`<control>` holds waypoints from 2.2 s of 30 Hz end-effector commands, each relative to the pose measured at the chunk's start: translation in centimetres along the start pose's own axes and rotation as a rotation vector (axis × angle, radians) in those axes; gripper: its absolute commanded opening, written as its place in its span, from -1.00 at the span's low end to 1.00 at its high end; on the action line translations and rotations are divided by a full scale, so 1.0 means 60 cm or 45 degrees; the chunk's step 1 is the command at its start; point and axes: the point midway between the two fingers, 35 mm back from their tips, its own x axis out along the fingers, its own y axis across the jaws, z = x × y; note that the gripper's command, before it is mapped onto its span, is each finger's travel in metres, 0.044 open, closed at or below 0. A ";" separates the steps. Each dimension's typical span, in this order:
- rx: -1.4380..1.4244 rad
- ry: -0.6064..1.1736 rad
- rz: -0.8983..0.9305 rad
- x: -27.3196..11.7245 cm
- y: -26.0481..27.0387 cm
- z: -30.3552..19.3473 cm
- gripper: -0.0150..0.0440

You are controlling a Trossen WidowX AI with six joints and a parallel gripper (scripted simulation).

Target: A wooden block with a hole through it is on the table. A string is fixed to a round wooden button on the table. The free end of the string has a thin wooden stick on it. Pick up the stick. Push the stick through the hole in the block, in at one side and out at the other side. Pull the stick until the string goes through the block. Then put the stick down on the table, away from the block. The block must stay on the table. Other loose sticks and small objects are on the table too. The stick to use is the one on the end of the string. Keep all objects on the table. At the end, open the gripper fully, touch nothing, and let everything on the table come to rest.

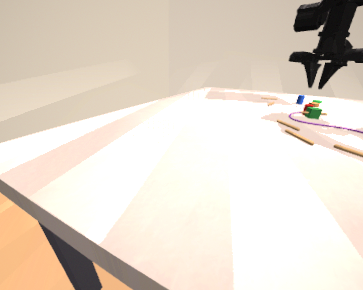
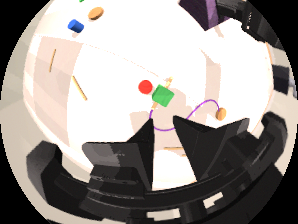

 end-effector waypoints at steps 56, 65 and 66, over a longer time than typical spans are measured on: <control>-3.198 0.001 -0.039 0.001 -0.046 0.065 -0.08; -3.198 0.000 -0.039 0.006 -0.046 0.065 -0.08; -3.198 0.000 -0.040 0.008 -0.045 0.065 -0.08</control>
